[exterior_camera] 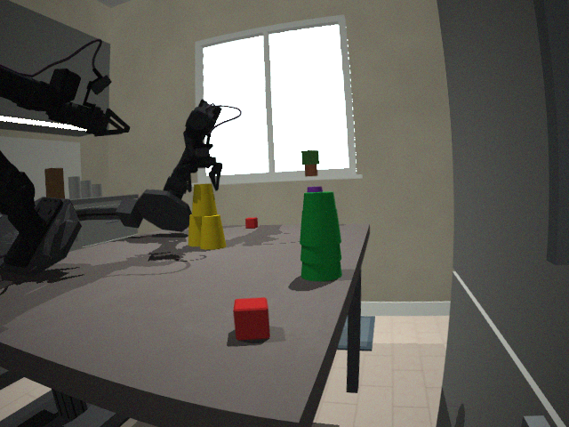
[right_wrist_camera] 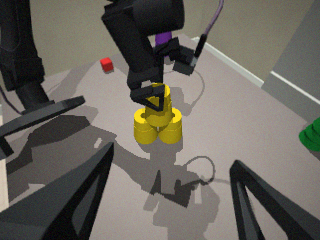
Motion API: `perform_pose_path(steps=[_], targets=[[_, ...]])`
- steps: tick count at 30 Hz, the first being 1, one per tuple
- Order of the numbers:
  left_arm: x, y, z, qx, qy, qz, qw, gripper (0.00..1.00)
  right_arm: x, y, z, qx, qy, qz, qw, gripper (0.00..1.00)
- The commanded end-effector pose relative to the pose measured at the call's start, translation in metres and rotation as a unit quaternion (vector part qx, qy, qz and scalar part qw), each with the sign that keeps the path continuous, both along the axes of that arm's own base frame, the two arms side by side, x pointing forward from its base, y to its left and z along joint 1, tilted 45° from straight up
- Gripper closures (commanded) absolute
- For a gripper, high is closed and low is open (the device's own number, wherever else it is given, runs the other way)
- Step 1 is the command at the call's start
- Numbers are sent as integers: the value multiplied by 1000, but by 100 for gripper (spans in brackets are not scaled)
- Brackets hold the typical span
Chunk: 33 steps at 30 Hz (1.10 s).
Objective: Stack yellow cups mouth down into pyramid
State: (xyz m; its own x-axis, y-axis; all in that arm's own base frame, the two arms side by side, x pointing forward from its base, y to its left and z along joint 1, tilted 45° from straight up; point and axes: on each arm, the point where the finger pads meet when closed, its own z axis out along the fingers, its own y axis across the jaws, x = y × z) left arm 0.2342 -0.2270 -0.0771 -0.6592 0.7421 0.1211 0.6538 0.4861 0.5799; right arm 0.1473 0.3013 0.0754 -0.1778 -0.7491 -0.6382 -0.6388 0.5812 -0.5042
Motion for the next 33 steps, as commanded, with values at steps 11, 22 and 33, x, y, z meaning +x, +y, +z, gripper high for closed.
perform_pose_path(steps=[11, 22, 33], targets=[[-23, -33, 52, -10, -4, -2, 1000, 0, -3, 4, 8, 14, -6, 6, 1000, 0], [-22, -36, 59, -79, -95, 56, 991, 0, 25, -1, 14, -26, 17, 11, 999, 0], [-34, -30, 68, -110, -136, 75, 982, 0, 138, -62, 69, -34, 33, -70, 996, 0]])
